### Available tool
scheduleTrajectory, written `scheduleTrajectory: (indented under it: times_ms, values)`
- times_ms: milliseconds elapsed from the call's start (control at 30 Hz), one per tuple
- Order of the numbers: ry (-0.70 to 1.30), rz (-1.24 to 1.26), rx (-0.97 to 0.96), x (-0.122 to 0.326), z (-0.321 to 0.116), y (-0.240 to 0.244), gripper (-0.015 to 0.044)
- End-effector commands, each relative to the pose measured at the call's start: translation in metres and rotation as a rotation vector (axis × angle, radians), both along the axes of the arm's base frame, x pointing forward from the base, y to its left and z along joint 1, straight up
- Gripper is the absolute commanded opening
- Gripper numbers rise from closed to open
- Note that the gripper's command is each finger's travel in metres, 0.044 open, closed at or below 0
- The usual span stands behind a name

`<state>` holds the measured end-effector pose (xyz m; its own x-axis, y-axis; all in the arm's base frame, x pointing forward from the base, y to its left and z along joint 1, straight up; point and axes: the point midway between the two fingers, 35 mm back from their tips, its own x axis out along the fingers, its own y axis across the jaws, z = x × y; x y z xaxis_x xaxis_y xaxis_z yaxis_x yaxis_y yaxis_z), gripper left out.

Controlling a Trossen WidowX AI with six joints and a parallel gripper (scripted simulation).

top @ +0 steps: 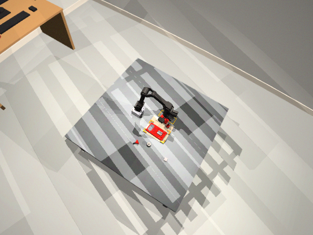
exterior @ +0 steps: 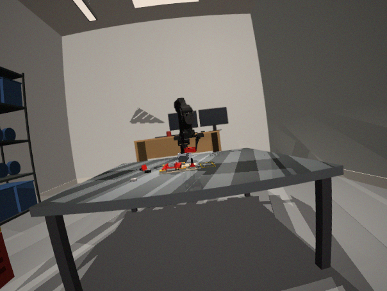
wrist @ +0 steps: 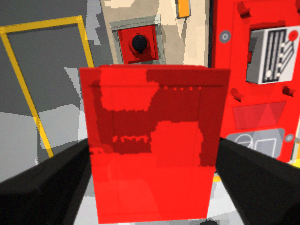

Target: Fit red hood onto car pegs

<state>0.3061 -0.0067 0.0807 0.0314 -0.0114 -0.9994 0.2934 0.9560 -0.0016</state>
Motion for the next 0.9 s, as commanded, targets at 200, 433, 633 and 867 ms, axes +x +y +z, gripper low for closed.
scheduleTrajectory:
  times_ms: [200, 433, 633, 867]
  values:
    - [0.002, 0.019, -0.006, 0.007, 0.001, -0.031, 0.0]
    - [0.0, 0.039, -0.007, 0.01, 0.002, -0.054, 0.0]
    - [-0.001, 0.056, -0.007, 0.012, 0.002, -0.073, 0.0]
    - [-0.003, 0.076, -0.008, 0.013, 0.003, -0.097, 0.0]
